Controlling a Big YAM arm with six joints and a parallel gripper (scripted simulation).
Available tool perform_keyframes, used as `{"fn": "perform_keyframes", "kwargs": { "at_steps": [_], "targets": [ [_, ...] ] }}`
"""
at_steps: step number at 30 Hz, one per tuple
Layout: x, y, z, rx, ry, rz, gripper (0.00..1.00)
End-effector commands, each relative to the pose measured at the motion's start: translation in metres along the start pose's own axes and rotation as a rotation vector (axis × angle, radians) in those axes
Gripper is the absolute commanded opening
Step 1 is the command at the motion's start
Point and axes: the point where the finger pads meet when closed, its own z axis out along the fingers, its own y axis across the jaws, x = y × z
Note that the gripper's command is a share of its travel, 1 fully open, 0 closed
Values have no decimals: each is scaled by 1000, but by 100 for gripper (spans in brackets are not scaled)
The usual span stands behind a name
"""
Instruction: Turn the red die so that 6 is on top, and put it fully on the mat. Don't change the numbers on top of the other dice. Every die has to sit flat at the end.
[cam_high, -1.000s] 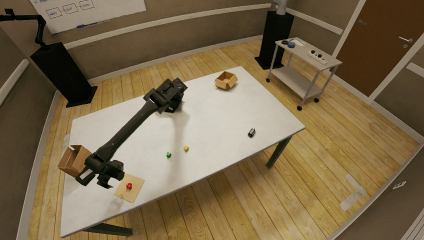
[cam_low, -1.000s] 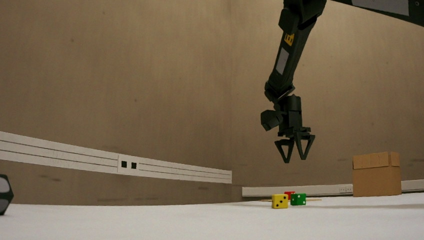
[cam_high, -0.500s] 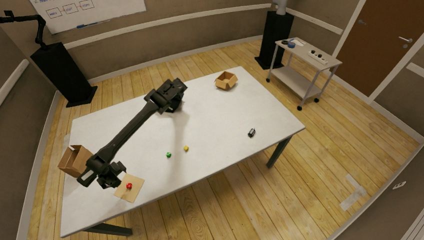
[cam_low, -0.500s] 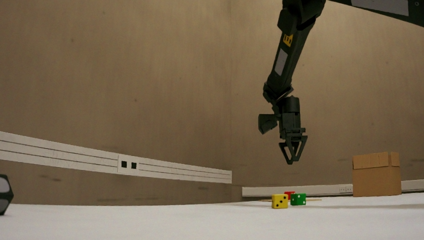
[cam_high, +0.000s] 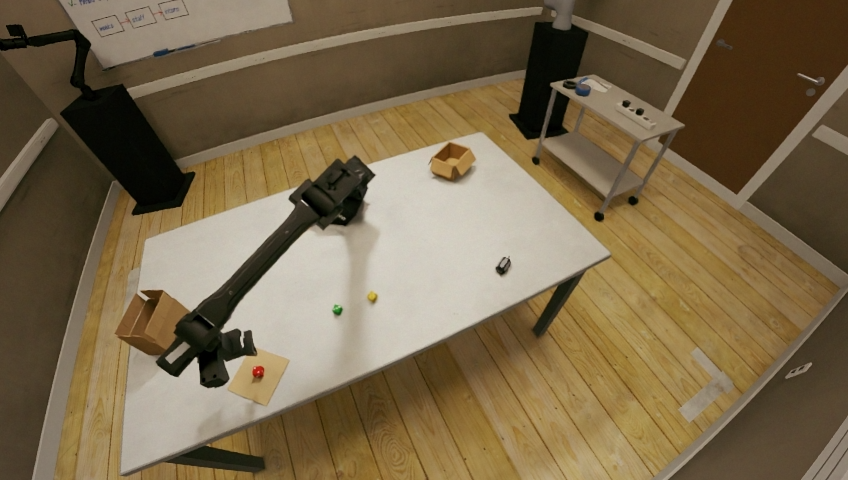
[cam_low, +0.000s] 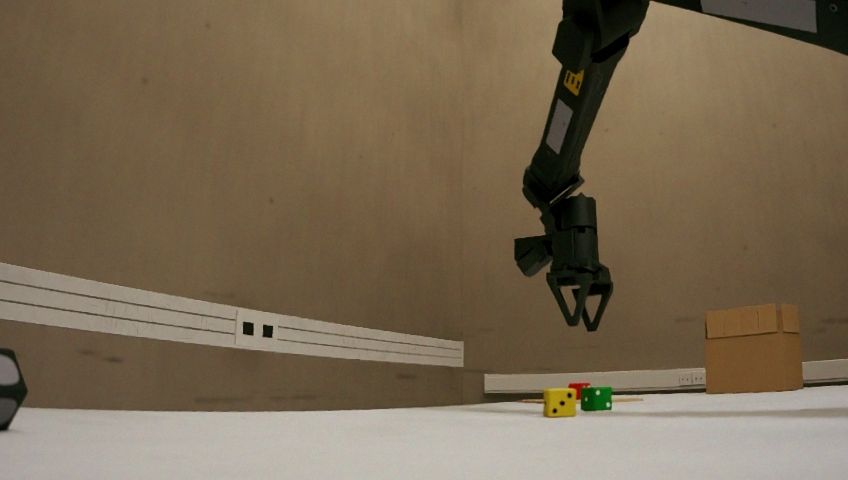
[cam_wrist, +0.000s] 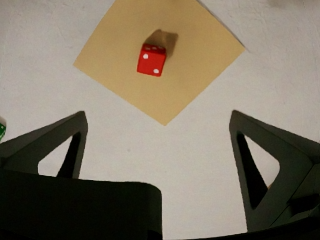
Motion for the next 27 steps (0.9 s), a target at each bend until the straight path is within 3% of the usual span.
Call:
{"fn": "perform_keyframes", "kwargs": {
  "at_steps": [1,6,18,27],
  "targets": [
    [-10,1,-16,39,-30,186,100],
    [-17,10,-5,30,-22,344,100],
    [-13,6,-7,28,-37,700,100],
    [-19,14,4,20,-32,1014,100]
  ]
}}
